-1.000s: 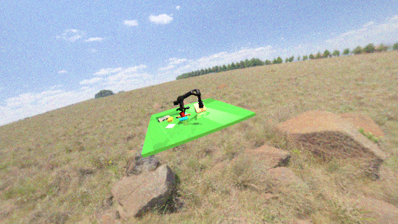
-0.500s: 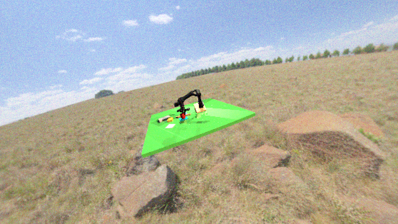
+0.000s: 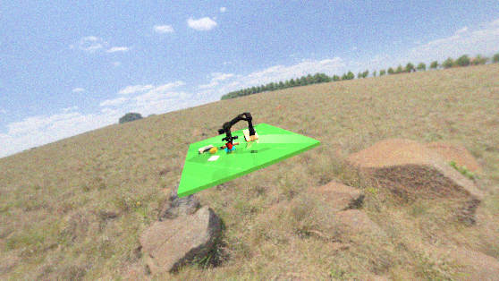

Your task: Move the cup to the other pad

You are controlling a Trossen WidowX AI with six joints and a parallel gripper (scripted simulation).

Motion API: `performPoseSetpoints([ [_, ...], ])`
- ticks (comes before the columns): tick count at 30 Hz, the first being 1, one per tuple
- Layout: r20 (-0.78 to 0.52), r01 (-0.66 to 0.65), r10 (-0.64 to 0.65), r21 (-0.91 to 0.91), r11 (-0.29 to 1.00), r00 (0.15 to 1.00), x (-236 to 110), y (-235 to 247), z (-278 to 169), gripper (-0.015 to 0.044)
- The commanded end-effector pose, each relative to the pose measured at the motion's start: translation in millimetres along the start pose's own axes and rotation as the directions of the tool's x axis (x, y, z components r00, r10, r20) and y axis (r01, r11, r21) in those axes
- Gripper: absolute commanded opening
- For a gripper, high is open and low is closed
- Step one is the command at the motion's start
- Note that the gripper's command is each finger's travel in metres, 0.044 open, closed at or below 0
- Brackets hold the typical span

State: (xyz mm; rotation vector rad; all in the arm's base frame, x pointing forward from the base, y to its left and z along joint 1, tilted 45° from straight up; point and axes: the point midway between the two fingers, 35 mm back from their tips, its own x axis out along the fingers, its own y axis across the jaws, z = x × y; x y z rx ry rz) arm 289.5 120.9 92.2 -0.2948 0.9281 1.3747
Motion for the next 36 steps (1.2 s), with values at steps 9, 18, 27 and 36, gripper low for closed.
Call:
performPoseSetpoints([
  [9,0.000,0.001,-0.001,-0.002,1.000,1.000,-0.8,-0.3,-0.2,0.0128],
  [18,0.000,0.002,-0.002,-0.001,1.000,1.000,-10.6,-1.0,-0.2,0.0128],
  [27,-0.001,0.002,-0.002,0.001,1.000,1.000,-23.0,-1.3,-0.3,0.0128],
  [36,0.000,0.002,-0.002,0.002,1.000,1.000,-35.5,-1.1,-0.4,0.0128],
])
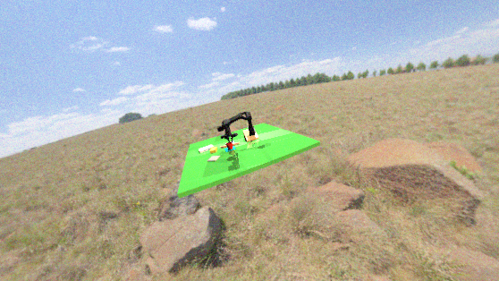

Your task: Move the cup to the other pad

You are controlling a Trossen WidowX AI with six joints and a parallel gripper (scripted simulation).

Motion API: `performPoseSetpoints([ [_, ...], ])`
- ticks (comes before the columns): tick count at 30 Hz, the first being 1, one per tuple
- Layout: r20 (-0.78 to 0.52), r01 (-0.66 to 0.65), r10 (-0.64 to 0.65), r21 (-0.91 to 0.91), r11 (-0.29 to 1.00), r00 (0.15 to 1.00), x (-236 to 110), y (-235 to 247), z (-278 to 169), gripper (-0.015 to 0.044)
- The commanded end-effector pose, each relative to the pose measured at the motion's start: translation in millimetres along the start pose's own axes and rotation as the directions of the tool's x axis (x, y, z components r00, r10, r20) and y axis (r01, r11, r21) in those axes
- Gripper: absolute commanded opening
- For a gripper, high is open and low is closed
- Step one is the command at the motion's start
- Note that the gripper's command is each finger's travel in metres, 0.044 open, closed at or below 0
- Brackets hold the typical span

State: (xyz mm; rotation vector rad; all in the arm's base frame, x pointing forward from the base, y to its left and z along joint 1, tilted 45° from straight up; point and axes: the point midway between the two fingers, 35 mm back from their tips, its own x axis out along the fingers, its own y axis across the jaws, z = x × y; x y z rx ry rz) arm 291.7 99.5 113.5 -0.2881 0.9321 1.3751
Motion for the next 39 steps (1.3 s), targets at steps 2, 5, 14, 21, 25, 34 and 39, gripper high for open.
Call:
performPoseSetpoints([
  [2,-0.001,0.005,-0.005,-0.003,1.000,1.000,-7.9,-1.0,-0.2,0.0128],
  [5,0.000,0.005,-0.005,-0.003,1.000,1.000,-12.1,-0.7,-0.2,0.0128],
  [14,0.002,-0.001,0.001,0.003,1.000,1.000,-16.2,1.2,0.0,0.0180],
  [21,0.002,-0.001,0.001,0.003,1.000,1.000,-16.8,1.2,0.0,0.0364],
  [25,0.000,0.000,0.000,0.003,1.000,1.000,-24.3,0.4,0.1,0.0440],
  [34,-0.002,0.004,-0.004,0.001,1.000,1.000,-54.2,-0.3,0.7,0.0440],
  [39,-0.002,0.004,-0.004,0.000,1.000,1.000,-69.9,0.2,1.3,0.0440],
])
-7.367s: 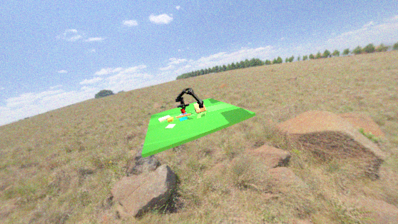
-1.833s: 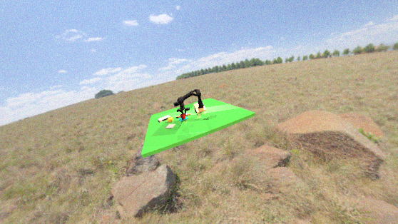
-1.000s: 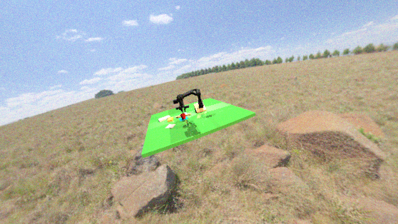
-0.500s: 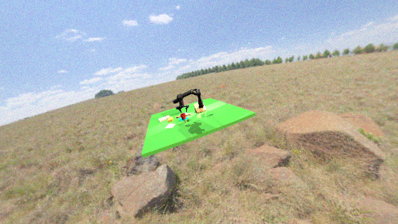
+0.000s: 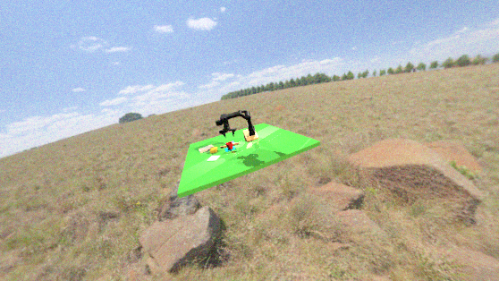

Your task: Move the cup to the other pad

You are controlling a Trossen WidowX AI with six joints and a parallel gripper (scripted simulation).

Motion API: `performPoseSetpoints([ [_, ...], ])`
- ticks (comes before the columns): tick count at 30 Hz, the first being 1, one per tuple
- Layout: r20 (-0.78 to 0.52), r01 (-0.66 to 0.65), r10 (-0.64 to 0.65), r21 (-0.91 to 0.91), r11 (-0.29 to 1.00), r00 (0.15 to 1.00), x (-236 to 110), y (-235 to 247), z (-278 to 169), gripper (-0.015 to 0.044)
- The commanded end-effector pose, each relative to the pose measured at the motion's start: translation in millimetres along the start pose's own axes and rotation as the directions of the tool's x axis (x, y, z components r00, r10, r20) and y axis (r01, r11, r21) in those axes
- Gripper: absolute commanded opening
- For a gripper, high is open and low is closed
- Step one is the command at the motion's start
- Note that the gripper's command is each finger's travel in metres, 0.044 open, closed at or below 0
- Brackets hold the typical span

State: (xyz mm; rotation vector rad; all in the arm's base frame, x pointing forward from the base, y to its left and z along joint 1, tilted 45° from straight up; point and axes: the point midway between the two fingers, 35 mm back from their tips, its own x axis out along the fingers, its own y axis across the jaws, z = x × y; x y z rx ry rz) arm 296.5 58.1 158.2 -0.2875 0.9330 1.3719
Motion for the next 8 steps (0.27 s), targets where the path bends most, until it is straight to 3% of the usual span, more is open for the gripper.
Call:
performPoseSetpoints([
  [1,-0.002,0.002,-0.002,-0.002,1.000,1.000,-12.0,-0.7,-0.5,0.0440],
  [8,0.001,0.003,-0.003,0.000,1.000,1.000,-16.3,0.7,0.9,0.0440],
])
